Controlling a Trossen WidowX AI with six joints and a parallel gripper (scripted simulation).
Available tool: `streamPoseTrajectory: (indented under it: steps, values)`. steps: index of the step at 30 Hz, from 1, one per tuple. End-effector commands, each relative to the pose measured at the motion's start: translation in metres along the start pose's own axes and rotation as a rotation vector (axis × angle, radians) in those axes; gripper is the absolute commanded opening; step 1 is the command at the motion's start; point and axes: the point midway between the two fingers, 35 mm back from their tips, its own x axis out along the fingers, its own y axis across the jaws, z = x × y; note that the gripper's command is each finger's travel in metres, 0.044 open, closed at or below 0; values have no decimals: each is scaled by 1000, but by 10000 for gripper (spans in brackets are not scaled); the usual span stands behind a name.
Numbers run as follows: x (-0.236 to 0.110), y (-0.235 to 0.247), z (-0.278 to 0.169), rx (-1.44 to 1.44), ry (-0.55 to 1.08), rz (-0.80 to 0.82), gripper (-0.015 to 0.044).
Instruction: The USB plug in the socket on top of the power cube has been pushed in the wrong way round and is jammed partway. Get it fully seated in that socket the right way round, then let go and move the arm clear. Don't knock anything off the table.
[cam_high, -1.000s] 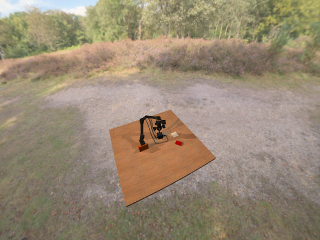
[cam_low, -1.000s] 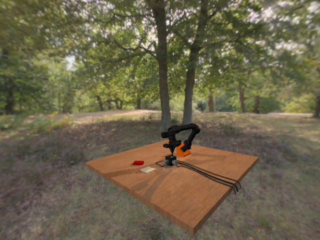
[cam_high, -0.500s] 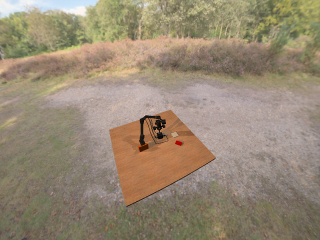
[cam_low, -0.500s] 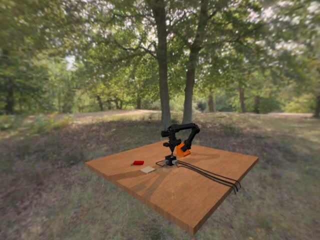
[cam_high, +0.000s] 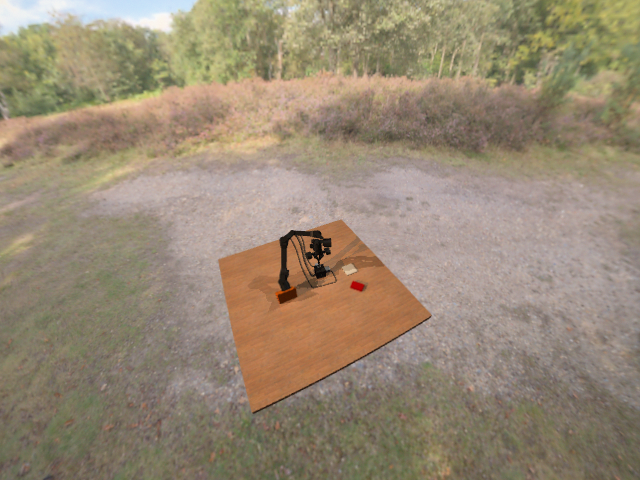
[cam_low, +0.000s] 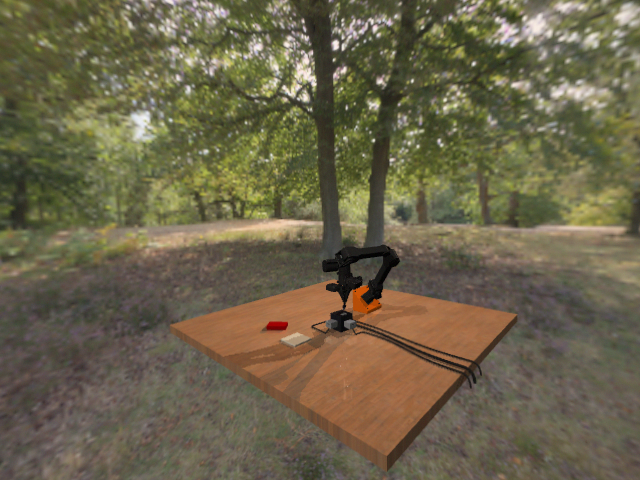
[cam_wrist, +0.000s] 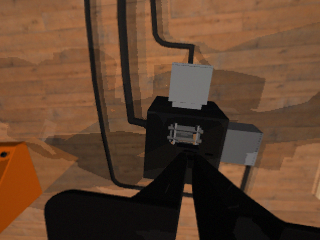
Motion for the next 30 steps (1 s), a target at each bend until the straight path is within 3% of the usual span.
streamPoseTrajectory:
  steps: [1, 30]
  values:
    - [0, 0, 0, 35, 2, 1, 0]
    - [1, 0, 0, 794, 1, 1, 0]
